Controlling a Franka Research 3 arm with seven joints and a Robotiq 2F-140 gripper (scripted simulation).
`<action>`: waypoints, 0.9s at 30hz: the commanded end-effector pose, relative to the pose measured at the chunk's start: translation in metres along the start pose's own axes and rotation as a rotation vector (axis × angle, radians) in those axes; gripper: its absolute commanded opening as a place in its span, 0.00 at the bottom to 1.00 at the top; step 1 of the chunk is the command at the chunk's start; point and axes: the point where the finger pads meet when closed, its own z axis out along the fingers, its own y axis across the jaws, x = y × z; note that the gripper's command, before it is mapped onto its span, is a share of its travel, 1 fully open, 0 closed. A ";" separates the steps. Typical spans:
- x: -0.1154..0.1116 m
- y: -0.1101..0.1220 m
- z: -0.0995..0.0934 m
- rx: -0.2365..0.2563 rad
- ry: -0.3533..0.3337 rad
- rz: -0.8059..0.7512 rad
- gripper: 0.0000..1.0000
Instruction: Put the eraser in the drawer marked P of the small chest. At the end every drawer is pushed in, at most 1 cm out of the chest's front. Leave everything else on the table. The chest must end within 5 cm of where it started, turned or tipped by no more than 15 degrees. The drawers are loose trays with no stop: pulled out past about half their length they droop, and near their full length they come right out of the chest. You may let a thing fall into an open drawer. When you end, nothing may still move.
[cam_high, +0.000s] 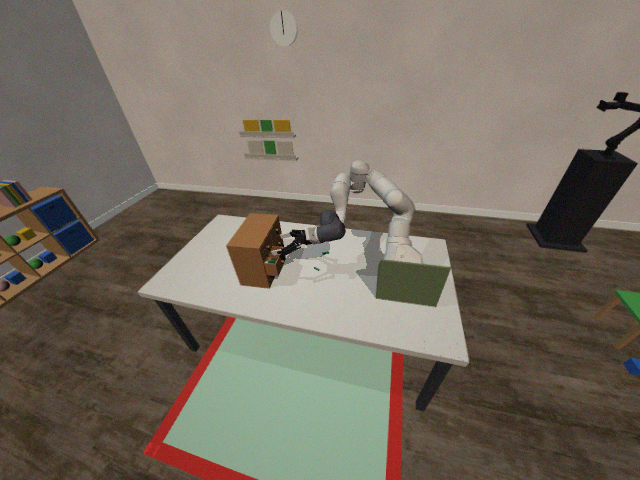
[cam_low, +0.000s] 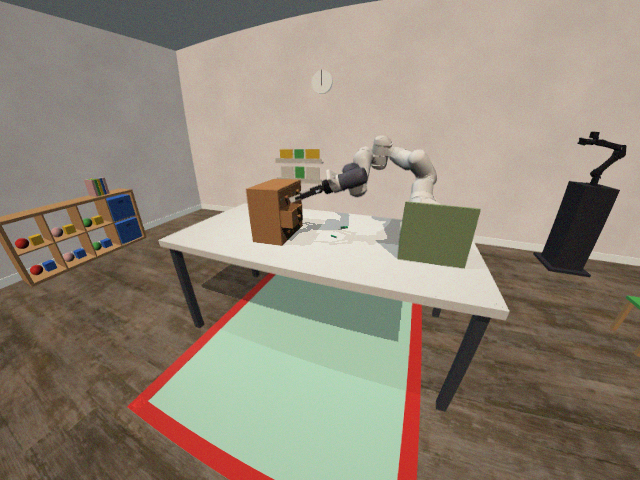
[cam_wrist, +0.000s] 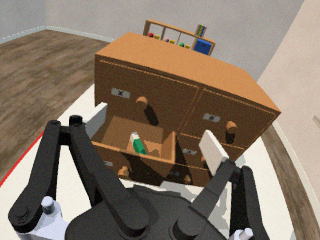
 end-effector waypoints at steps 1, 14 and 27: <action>-0.001 0.000 -0.001 -0.002 -0.001 -0.004 1.00; -0.012 0.000 -0.037 -0.002 -0.001 -0.004 1.00; -0.030 0.000 -0.098 -0.002 -0.001 -0.004 1.00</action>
